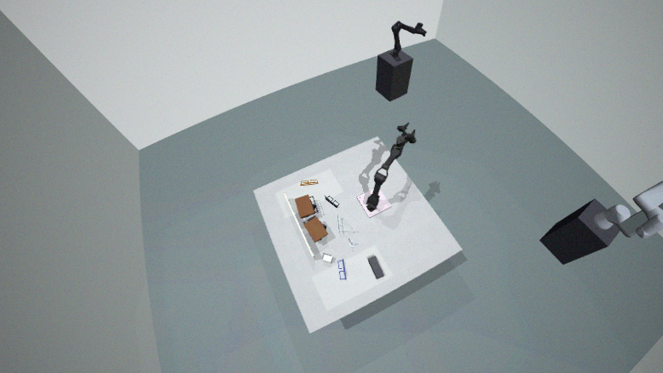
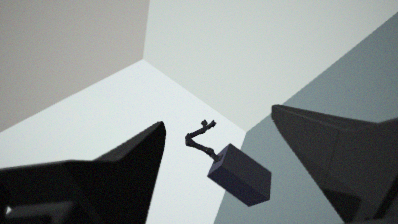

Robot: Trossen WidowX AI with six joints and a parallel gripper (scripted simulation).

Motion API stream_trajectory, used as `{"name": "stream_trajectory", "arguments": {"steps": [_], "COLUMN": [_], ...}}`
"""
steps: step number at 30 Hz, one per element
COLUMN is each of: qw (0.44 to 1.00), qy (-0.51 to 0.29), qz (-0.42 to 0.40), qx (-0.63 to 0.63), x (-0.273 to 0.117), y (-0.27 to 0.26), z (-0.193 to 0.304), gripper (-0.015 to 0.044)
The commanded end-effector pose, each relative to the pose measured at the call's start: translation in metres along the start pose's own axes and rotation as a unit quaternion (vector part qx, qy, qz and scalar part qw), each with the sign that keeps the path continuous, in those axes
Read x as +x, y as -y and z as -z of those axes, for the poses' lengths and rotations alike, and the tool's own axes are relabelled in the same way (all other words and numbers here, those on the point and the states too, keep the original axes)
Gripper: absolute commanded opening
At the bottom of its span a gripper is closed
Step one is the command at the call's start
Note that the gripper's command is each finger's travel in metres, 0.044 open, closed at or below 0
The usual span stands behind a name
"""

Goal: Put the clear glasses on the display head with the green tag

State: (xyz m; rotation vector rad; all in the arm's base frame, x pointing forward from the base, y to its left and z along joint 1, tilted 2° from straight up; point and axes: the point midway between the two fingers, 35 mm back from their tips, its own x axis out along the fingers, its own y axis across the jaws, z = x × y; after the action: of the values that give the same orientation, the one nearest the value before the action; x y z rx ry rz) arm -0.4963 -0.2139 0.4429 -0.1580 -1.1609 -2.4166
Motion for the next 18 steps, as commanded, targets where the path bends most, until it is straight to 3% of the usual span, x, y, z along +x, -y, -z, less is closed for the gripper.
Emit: {"name": "stream_trajectory", "arguments": {"steps": [1, 8, 10, 17, 18], "qw": [1.0, 1.0, 1.0, 0.987, 0.983], "qy": [0.0, 0.0, -0.012, -0.141, -0.16], "qz": [0.0, 0.0, -0.002, -0.016, -0.017], "qx": [0.0, 0.0, 0.007, 0.075, 0.083], "x": [0.0, 0.0, -0.001, -0.025, -0.031], "y": [0.0, 0.0, -0.005, -0.063, -0.072], "z": [0.0, 0.0, 0.011, 0.117, 0.132], "gripper": [0.0426, 0.044, 0.0387, 0.0204, 0.02]}}
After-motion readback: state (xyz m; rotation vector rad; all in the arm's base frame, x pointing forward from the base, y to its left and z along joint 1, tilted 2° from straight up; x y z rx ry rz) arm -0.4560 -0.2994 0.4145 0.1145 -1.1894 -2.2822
